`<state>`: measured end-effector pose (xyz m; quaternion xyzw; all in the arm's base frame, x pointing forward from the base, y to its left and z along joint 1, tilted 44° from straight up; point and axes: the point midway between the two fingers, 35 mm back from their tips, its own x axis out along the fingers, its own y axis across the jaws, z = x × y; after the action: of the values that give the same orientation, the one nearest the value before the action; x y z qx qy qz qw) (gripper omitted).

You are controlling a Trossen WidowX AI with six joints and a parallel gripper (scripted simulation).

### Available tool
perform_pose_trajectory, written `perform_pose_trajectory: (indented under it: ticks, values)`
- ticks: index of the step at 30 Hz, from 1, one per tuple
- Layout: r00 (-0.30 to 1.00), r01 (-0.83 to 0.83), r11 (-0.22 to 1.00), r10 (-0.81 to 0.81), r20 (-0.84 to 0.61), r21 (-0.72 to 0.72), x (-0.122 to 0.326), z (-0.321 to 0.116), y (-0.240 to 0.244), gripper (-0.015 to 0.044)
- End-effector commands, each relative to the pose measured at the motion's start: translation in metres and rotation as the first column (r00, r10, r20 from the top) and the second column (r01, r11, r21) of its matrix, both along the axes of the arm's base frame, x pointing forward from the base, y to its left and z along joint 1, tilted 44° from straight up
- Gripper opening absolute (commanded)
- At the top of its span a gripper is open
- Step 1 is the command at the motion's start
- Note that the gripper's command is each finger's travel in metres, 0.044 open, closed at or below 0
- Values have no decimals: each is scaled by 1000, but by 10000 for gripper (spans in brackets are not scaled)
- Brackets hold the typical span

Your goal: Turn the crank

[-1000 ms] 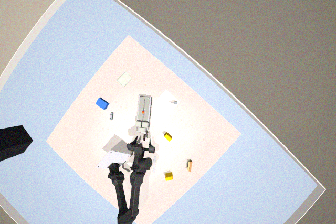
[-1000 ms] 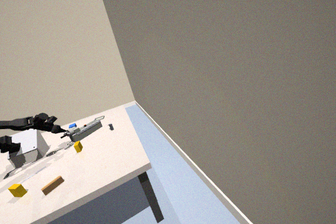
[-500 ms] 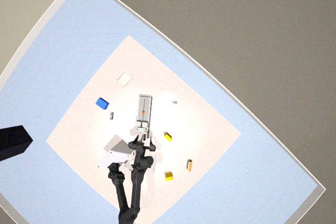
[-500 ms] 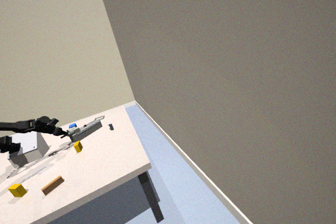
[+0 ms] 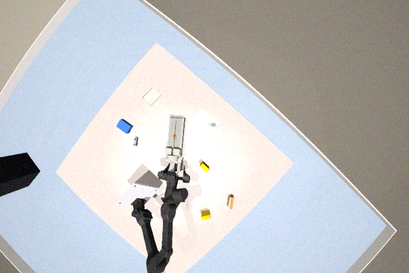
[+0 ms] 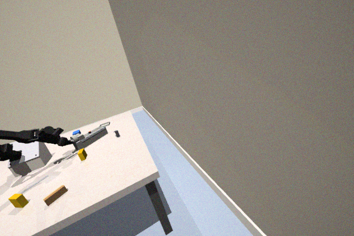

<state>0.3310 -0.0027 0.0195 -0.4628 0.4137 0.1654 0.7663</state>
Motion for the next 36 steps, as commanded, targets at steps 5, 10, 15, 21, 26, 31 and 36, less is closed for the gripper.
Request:
perform_pose_trajectory:
  ticks: [5, 10, 15, 21, 26, 31, 36]
  values:
    - [1000, -5, 1000, 5, -11, -1, -2, -13, -9, 440]
    - [1000, -5, 1000, 5, -10, -2, -3, -16, -13, 440]
    - [1000, -5, 1000, 5, -10, -2, -3, -16, -13, 309]
    - [1000, -5, 1000, 5, -10, -2, -3, -16, -13, 151]
    - [1000, -5, 1000, 5, -10, -2, -3, -16, -13, 20]
    - [1000, -5, 1000, 5, -10, -2, -3, -16, -13, 0]
    - [1000, -5, 1000, 5, -10, -2, -3, -16, -13, 0]
